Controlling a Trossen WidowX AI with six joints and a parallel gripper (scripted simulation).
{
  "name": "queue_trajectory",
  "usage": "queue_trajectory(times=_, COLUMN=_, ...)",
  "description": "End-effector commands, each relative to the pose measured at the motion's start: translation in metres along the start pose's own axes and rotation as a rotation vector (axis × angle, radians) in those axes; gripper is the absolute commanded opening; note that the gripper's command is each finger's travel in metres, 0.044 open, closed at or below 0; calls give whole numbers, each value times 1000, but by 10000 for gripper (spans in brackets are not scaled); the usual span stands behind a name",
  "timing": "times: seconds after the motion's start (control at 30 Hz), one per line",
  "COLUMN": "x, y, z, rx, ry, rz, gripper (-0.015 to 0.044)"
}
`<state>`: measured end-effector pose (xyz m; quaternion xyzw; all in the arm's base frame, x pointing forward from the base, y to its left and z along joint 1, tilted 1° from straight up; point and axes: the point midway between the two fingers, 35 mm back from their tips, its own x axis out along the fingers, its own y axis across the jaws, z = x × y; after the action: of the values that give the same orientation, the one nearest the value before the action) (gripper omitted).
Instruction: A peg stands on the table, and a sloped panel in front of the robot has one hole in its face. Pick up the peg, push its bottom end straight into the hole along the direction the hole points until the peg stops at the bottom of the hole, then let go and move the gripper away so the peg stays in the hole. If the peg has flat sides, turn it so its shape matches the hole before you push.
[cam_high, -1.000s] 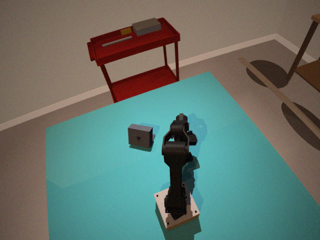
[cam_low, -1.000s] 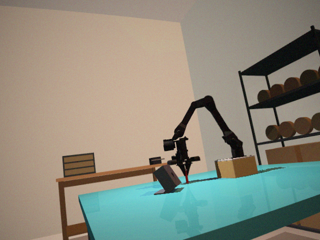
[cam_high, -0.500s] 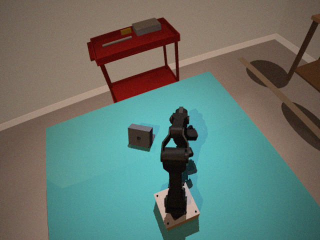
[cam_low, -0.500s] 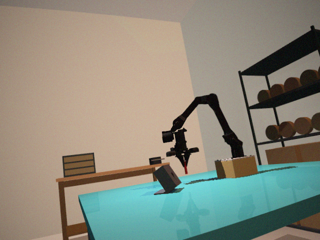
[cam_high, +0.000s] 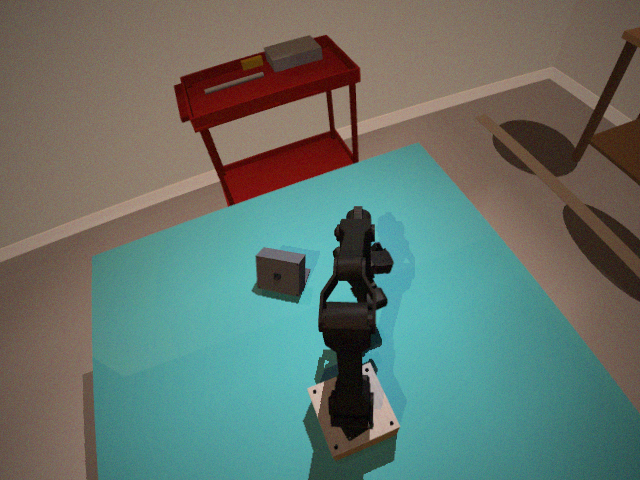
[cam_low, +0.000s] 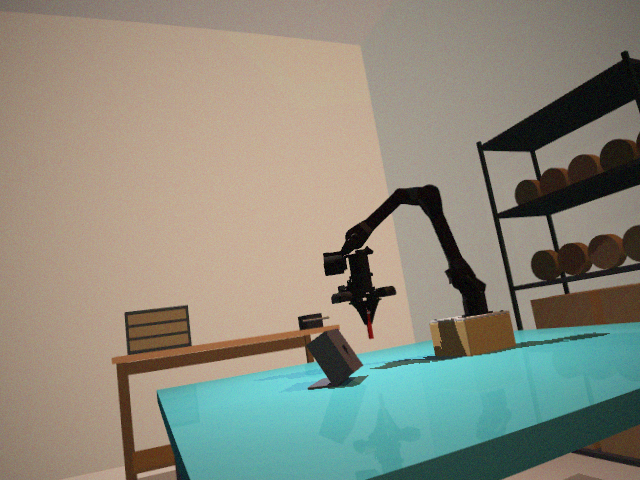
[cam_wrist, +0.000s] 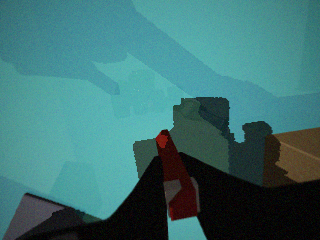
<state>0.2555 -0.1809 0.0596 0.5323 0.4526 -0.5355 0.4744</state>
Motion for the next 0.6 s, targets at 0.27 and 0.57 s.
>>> queue_trajectory(times=0.27, x=3, y=6, z=-7, rx=-159, ry=-41, rz=-7, gripper=0)
queue_trajectory(times=0.57, x=5, y=11, z=-12, rx=-284, ry=-72, rz=-14, gripper=0)
